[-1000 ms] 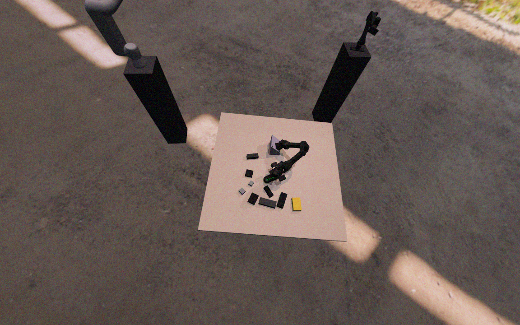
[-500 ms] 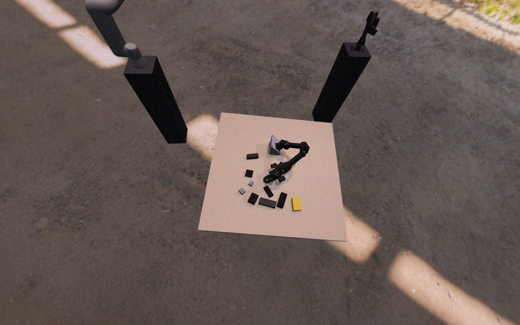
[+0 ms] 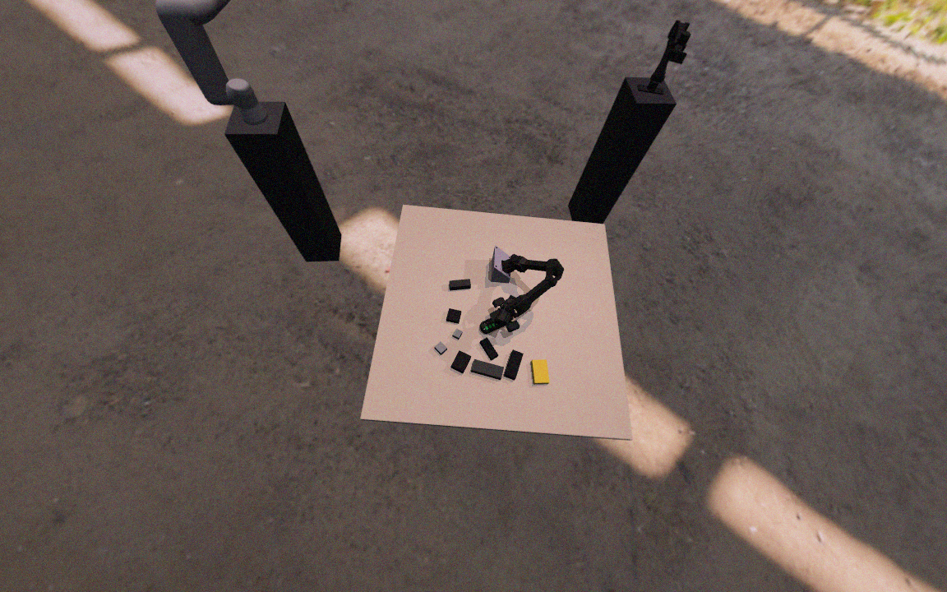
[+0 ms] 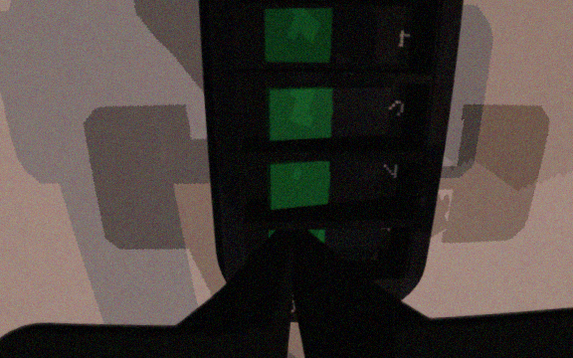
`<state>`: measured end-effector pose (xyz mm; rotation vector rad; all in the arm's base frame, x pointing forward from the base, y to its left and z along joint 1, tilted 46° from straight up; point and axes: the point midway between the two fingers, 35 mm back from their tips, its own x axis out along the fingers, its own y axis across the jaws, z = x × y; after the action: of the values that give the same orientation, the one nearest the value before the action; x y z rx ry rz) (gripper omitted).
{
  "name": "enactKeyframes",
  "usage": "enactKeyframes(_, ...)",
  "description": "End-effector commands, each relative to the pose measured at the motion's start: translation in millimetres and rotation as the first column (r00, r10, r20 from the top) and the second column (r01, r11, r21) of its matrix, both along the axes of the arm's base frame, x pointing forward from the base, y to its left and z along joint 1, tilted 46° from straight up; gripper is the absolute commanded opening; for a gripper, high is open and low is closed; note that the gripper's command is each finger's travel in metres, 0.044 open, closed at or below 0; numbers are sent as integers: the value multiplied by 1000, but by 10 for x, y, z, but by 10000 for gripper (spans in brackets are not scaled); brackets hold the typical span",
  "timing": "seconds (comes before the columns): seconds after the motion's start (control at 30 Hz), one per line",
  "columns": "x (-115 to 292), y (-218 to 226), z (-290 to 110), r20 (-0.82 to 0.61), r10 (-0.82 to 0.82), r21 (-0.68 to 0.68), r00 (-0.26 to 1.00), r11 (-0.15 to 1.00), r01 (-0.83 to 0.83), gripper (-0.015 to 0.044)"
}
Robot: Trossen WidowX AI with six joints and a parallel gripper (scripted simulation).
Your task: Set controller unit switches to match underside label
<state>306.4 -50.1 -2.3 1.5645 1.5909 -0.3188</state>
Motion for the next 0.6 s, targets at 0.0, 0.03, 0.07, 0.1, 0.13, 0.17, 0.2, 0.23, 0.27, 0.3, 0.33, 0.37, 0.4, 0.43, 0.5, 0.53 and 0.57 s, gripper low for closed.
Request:
enactKeyframes(0.0, -1, 12, -4, -2, -2, 5, 1000, 1000, 2, 0)
enactKeyframes(0.03, -1, 12, -4, -2, -2, 5, 1000, 1000, 2, 0)
enactKeyframes(0.07, -1, 12, -4, -2, -2, 5, 1000, 1000, 2, 0)
enactKeyframes(0.1, -1, 12, -4, -2, -2, 5, 1000, 1000, 2, 0)
enactKeyframes(0.13, -1, 12, -4, -2, -2, 5, 1000, 1000, 2, 0)
enactKeyframes(0.17, -1, 12, -4, -2, -2, 5, 1000, 1000, 2, 0)
enactKeyframes(0.2, -1, 12, -4, -2, -2, 5, 1000, 1000, 2, 0)
enactKeyframes(0.23, -1, 12, -4, -2, -2, 5, 1000, 1000, 2, 0)
enactKeyframes(0.27, -5, -13, 14, -1, 1, 1, 1000, 1000, -1, 0)
enactKeyframes(0.3, -13, -65, 63, -2, 0, 0, 1000, 1000, 0, 0)
enactKeyframes(0.33, -29, -151, 149, -2, -1, 1, 1000, 1000, 1, 0)
enactKeyframes(0.37, -50, -236, 237, -3, -1, 2, 1000, 1000, 1, 0)
enactKeyframes(0.4, -65, -285, 291, -3, -2, 2, 1000, 1000, 2, 0)
enactKeyframes(0.43, -70, -301, 309, -3, -2, 3, 1000, 1000, 2, 0)
enactKeyframes(0.5, -70, -301, 309, -3, -2, 3, 1000, 1000, 2, 0)
enactKeyframes(0.53, -70, -301, 309, -3, -2, 3, 1000, 1000, 2, 0)
enactKeyframes(0.57, -70, -301, 309, -3, -2, 3, 1000, 1000, 2, 0)
